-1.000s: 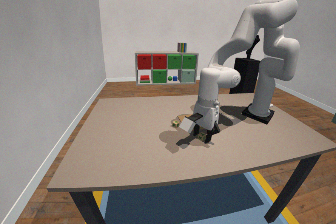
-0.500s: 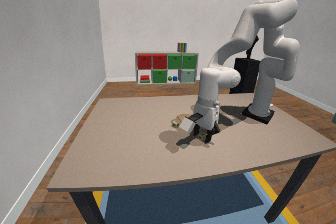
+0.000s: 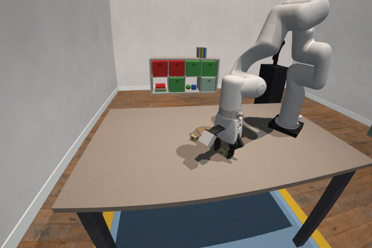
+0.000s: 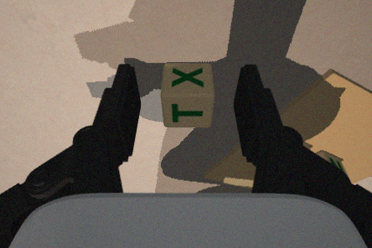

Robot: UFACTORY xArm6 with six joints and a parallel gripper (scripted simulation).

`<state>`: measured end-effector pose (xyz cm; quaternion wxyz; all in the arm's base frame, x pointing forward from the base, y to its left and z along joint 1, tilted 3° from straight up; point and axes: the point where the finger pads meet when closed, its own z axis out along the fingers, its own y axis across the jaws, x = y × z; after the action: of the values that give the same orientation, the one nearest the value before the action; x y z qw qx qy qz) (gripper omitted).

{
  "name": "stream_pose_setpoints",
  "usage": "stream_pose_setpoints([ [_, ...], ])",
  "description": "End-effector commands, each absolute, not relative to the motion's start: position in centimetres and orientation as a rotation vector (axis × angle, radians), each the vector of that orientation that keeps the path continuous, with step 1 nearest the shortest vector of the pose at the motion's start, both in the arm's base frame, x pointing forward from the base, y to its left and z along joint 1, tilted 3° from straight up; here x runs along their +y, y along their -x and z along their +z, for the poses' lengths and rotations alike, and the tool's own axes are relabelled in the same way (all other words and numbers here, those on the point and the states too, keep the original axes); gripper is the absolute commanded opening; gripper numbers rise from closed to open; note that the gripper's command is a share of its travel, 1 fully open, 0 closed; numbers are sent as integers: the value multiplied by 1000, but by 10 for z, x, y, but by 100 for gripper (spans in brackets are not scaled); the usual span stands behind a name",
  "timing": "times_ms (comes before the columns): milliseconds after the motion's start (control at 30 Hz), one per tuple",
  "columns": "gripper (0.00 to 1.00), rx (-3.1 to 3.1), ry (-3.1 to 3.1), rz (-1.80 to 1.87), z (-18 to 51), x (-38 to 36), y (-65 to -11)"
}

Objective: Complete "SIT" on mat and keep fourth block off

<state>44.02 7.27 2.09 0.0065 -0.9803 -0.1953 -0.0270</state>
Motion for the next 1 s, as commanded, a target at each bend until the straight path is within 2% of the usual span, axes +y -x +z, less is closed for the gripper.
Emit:
stream_pose_setpoints([
  [0,63,-611,3067,-91,22,73,-442],
  [67,63,-611,3067,-91,22,73,-442],
  [100,42,-611,3067,-91,22,73,-442],
  [633,42,-611,3067,-91,22,73,-442],
  [667,21,-611,3067,-91,22,73,-442],
  [967,21,-611,3067,-91,22,73,-442],
])
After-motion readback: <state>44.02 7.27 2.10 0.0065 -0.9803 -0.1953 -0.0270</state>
